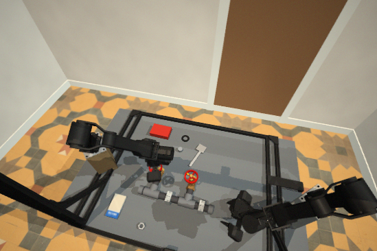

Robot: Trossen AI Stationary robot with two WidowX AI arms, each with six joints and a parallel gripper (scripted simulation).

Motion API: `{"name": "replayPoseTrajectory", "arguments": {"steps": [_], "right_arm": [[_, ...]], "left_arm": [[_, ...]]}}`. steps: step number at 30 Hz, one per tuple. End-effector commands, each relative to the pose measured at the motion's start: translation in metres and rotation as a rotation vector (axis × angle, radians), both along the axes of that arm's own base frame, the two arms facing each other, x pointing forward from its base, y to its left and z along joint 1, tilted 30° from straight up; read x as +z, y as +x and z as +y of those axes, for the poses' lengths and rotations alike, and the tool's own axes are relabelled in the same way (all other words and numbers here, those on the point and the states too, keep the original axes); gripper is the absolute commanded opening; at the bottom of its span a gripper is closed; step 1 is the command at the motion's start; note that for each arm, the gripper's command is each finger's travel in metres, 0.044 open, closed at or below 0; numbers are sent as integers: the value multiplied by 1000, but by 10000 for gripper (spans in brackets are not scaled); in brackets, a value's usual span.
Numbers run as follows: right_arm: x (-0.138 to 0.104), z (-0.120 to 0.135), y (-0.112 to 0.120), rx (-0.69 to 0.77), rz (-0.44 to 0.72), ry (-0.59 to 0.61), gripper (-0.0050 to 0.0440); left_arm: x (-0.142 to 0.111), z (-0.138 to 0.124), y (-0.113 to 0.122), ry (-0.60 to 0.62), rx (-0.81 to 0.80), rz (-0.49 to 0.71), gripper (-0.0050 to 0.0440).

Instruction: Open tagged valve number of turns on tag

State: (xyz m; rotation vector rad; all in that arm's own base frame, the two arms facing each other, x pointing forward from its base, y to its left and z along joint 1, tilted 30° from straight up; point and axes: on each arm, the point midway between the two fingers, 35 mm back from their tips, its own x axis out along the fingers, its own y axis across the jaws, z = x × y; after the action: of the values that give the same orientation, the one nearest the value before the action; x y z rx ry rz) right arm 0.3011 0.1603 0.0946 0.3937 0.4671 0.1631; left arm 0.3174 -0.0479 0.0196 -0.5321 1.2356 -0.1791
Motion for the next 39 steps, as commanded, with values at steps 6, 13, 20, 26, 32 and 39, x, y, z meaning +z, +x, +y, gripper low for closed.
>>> {"name": "replayPoseTrajectory", "arguments": {"steps": [6,13,20,26,32,39], "right_arm": [[0,0,0,0,0,0,400],[0,0,0,0,0,0,400],[0,0,0,0,0,0,400],[0,0,0,0,0,0,400],[0,0,0,0,0,0,400],[0,0,0,0,0,0,400]], "left_arm": [[0,0,0,-128,331,158,0],[0,0,0,-116,296,142,120],[0,0,0,-116,296,142,288],[0,0,0,-116,296,142,384],[0,0,0,-94,241,116,400],[0,0,0,68,-174,-83,400]]}}
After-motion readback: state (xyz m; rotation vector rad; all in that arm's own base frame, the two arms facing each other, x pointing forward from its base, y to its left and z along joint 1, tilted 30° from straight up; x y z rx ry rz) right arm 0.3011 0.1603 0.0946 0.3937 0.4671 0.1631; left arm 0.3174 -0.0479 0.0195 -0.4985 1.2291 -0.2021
